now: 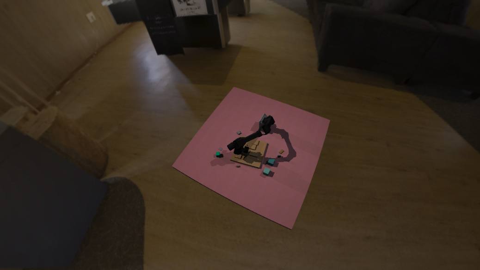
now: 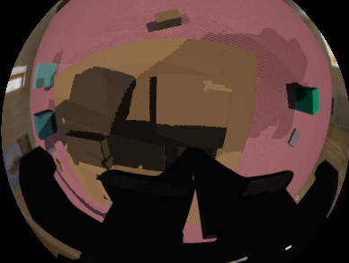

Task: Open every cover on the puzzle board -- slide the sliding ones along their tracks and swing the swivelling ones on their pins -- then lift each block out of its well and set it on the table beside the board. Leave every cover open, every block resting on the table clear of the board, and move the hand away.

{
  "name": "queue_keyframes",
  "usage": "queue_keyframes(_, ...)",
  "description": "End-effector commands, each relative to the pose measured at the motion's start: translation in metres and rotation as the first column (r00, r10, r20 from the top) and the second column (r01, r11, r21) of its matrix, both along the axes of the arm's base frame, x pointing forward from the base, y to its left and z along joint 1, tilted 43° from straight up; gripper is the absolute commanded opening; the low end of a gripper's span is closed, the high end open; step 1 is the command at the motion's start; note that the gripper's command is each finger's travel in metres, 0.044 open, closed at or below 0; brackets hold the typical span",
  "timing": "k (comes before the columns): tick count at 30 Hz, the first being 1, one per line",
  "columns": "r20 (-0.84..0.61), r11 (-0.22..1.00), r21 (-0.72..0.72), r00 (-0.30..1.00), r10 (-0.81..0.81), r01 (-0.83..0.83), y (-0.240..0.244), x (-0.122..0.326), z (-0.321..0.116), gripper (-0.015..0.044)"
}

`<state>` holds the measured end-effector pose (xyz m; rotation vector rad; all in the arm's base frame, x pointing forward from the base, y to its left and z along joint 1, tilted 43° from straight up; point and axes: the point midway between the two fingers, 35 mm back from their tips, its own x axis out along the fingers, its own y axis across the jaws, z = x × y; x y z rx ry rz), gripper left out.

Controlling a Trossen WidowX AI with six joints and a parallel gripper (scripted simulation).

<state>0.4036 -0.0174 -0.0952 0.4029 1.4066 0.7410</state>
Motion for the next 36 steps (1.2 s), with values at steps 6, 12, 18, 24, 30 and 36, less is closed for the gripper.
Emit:
queue_keyframes(6,-0.003,1.0,0.003,1.0,0.0,0.0,0.004,0.009,0.0,0.0)
queue_keyframes(12,-0.003,1.0,0.003,1.0,0.0,0.0,0.005,0.014,0.001,0.0)
queue_keyframes(18,-0.003,1.0,0.003,1.0,0.0,0.0,0.006,0.02,0.002,0.0)
queue_keyframes(24,-0.003,1.0,0.004,1.0,0.0,0.0,0.008,0.026,0.004,0.0)
queue_keyframes(30,-0.002,1.0,0.004,1.0,0.0,0.0,0.009,0.029,0.005,0.0)
queue_keyframes(36,-0.002,1.0,0.003,1.0,0.0,0.0,0.004,0.031,0.011,0.0)
